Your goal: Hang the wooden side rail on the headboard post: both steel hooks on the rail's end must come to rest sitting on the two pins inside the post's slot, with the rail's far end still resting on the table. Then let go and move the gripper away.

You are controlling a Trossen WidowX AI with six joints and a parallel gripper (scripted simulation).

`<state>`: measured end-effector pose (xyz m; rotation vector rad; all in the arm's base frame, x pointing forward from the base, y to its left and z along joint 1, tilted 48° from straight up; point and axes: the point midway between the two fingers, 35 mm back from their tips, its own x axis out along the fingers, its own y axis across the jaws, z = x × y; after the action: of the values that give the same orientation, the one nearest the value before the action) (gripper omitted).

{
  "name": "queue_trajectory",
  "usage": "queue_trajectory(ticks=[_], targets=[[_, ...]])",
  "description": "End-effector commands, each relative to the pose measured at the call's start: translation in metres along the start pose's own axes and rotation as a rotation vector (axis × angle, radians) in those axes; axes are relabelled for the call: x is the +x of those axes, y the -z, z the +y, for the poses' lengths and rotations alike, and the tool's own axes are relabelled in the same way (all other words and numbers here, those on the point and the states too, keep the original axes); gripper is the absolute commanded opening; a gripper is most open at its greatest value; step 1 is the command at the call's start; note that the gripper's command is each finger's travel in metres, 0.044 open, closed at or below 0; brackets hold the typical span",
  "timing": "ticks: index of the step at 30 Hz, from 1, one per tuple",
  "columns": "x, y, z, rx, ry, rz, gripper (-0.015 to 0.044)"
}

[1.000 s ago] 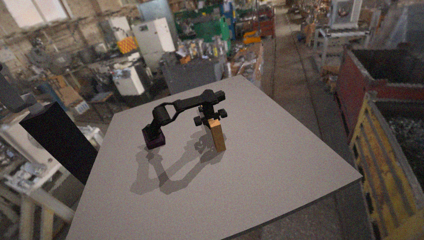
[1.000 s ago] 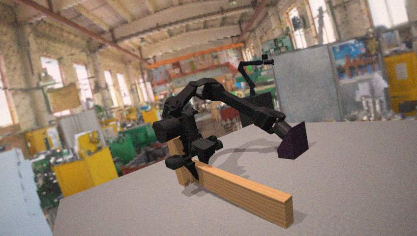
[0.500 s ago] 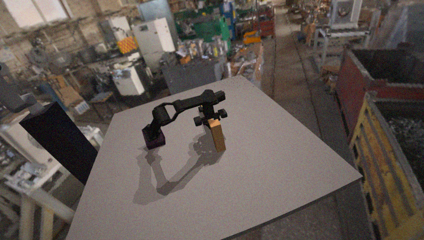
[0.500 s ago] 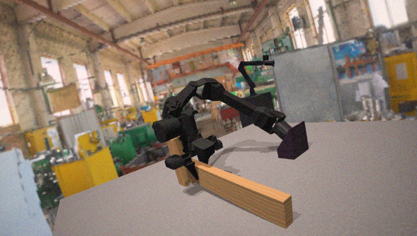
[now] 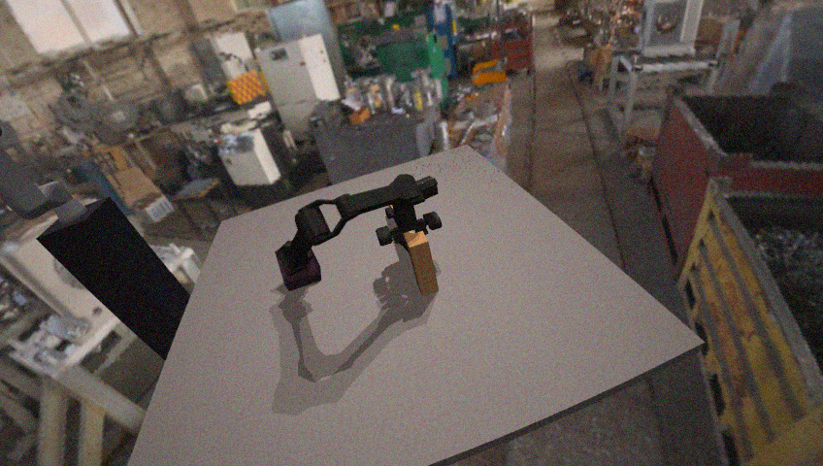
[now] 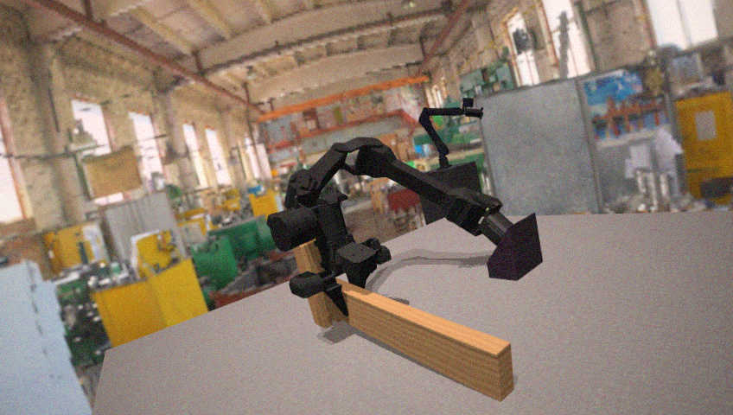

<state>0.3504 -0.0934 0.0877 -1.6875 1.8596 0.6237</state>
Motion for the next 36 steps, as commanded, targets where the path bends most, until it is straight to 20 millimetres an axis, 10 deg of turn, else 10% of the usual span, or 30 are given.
queue_trajectory(ticks=[1, 36], targets=[[-0.0044, 0.0003, -0.0011, -0.004, 0.015, -0.001, 0.0000], [-0.0059, 0.0042, -0.0018, -0.004, 0.015, -0.001, 0.0000]])
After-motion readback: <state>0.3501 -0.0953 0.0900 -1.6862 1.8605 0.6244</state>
